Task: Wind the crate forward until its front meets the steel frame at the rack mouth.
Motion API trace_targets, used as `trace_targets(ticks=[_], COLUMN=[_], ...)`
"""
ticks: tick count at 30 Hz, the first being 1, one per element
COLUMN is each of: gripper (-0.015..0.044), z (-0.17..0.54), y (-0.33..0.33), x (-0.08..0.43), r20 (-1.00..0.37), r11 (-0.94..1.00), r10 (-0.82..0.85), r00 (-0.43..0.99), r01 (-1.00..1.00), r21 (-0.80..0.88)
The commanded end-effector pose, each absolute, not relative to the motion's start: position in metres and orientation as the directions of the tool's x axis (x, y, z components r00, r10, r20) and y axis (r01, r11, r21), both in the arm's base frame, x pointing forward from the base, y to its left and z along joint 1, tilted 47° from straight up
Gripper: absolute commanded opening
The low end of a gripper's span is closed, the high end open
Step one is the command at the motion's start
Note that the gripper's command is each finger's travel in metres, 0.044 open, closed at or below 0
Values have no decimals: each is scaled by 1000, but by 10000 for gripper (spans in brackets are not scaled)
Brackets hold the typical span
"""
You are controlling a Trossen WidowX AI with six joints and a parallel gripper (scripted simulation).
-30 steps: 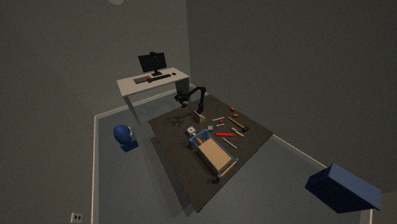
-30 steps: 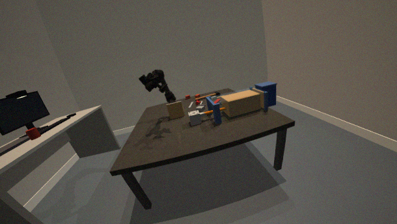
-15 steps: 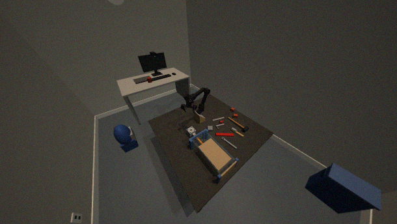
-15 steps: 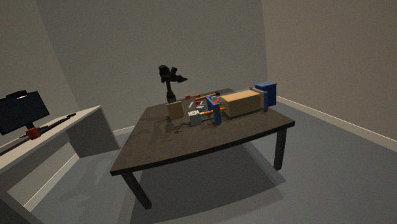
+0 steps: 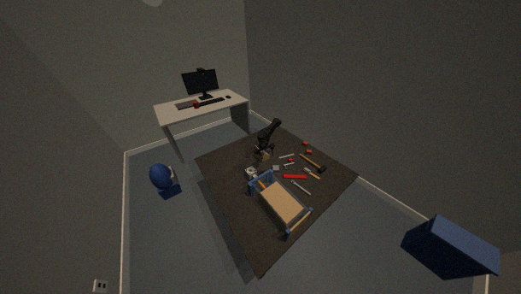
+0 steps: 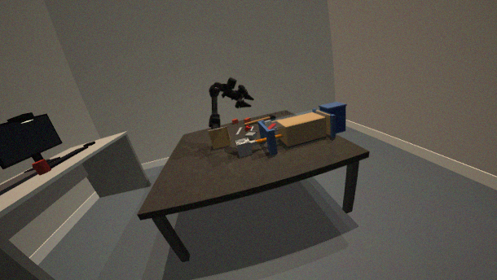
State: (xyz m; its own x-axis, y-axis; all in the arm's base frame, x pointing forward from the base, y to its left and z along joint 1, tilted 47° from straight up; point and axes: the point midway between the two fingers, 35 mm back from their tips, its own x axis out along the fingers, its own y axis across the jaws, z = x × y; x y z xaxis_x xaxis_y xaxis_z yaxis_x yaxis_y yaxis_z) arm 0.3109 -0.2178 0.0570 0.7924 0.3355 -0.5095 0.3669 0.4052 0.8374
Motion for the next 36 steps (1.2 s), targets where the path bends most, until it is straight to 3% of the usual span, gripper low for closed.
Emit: trace_targets(ticks=[1,9,19,30,36], gripper=[440,440,440,440,440], z=[69,78,95,115,116], y=[-155,-60,52,156,159], x=[344,363,352,303,300], r20=[-547,-596,-641,-684,-686], r11=[222,32,-83,-134,-136], r10=[467,618,724,729,727], r00=[694,512,254,-32,-43], r01=[507,742,955,973,969], r21=[833,670,285,-189,-205])
